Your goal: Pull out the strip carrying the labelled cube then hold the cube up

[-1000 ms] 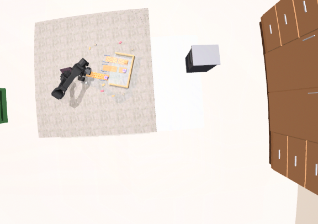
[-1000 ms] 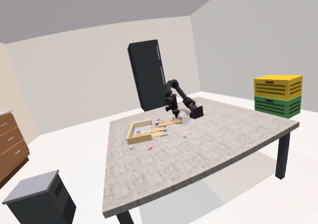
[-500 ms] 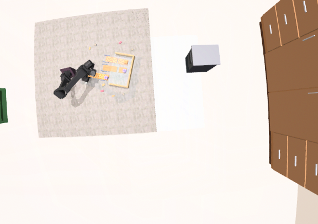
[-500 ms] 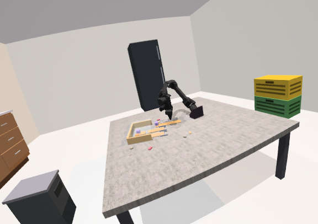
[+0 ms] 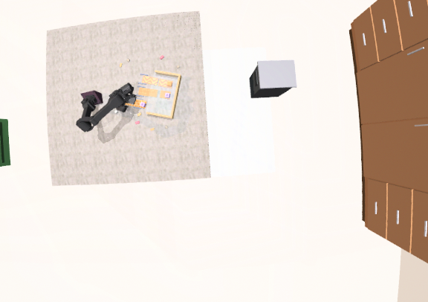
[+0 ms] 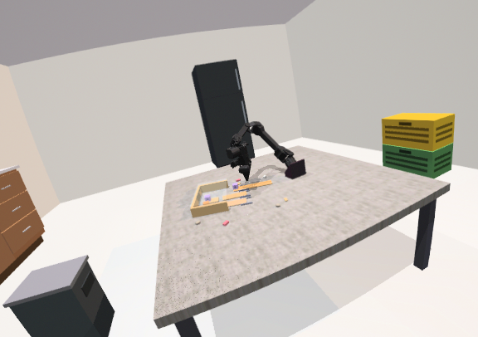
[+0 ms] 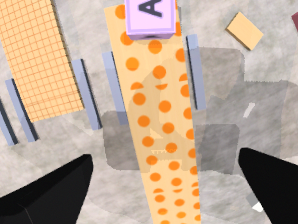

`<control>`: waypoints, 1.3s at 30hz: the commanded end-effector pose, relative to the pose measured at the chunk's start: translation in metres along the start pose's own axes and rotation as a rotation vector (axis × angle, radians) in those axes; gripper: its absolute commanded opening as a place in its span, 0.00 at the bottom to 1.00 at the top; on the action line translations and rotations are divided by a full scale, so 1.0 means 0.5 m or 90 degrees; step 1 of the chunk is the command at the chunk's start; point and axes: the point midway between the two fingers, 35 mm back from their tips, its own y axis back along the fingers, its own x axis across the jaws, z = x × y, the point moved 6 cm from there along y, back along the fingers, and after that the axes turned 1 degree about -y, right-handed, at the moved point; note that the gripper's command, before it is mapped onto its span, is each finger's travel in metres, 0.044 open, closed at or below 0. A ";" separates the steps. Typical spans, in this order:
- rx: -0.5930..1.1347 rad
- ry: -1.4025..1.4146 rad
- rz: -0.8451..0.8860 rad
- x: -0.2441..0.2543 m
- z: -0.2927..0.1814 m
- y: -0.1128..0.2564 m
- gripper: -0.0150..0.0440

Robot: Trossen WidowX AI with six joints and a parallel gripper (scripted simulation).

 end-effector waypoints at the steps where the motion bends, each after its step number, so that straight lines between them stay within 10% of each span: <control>1: -0.001 0.004 -0.004 0.004 0.031 0.002 1.00; 22: -0.003 0.003 -0.004 0.016 0.173 0.014 1.00; 29: -0.003 0.003 -0.004 0.017 0.174 -0.003 0.69; 39: -0.003 0.003 -0.004 0.018 0.175 -0.036 0.68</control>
